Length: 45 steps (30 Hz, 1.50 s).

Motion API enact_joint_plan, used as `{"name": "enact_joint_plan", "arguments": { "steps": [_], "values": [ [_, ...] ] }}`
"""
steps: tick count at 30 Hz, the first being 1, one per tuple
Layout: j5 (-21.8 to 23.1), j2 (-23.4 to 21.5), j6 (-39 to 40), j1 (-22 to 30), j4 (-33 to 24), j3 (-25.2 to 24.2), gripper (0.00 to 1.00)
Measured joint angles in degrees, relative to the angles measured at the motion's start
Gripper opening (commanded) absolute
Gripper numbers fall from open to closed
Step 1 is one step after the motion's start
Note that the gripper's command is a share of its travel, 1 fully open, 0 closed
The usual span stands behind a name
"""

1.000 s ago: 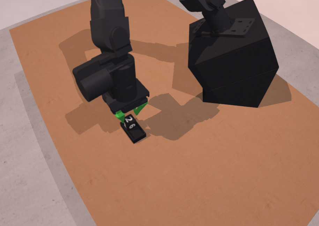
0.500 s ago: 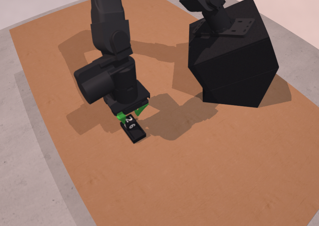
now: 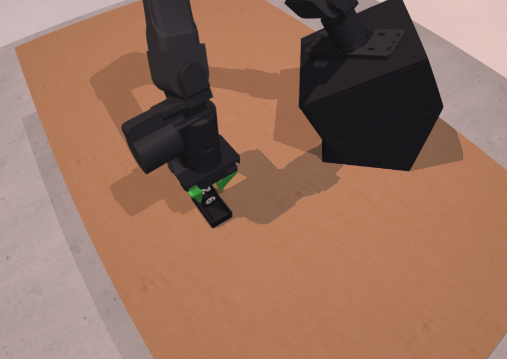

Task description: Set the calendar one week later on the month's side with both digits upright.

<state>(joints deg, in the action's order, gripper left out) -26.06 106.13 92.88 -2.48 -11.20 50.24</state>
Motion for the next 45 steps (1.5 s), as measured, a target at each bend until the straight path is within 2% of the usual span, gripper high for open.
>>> {"name": "enact_joint_plan", "arguments": {
  "steps": [41, 42, 45],
  "values": [
    [0.0, 0.39, -0.48, -0.28, 1.44, 0.0, 0.45],
    [0.0, 0.39, -0.48, -0.28, 1.44, 0.0, 0.26],
    [0.0, 0.39, -0.5, -0.28, 1.44, 0.0, 0.26]
  ]
}}
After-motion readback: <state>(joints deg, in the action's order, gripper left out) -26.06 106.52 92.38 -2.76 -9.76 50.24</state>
